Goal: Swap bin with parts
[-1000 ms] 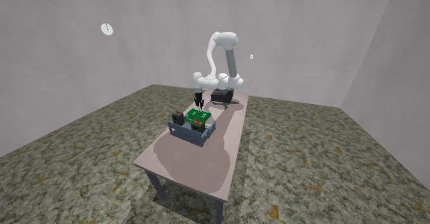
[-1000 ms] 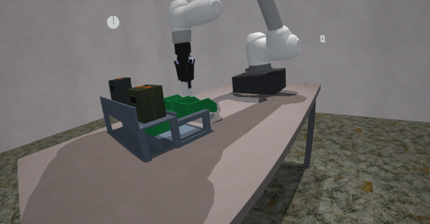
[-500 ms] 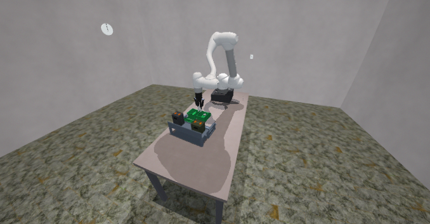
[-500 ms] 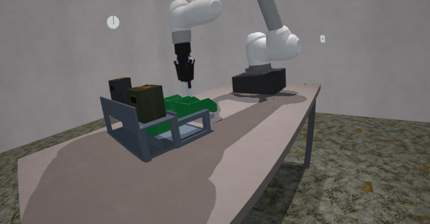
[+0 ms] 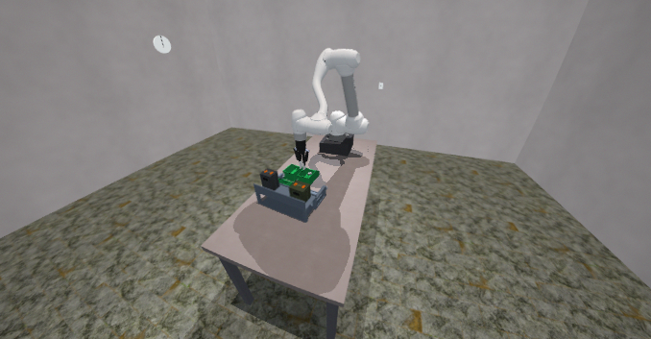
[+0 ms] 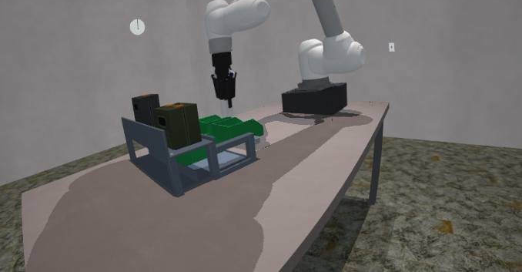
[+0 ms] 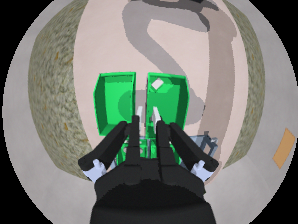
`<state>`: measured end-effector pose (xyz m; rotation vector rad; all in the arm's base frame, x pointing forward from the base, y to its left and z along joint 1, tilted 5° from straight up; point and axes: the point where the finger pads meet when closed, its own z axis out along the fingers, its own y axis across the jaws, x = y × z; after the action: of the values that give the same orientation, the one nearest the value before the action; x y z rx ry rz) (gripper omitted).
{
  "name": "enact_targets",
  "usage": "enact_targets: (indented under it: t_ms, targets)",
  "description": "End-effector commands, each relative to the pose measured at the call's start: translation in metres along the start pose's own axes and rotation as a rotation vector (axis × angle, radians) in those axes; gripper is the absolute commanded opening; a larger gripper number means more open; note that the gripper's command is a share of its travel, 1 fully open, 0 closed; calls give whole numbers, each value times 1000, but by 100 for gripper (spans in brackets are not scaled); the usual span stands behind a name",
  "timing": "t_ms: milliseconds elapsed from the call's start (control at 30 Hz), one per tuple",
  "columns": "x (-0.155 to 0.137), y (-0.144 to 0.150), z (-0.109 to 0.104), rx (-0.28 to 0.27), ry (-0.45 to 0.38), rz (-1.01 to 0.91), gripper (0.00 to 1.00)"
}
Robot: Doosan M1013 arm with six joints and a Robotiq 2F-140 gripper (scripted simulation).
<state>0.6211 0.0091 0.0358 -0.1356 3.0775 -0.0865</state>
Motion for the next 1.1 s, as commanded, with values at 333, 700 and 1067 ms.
enact_targets:
  t_ms: [333,700,1067]
  targets:
    - [0,-2,16,3,-2,1,24]
    - [0,-2,31,3,-2,1,24]
    - [0,-2,43,3,-2,1,24]
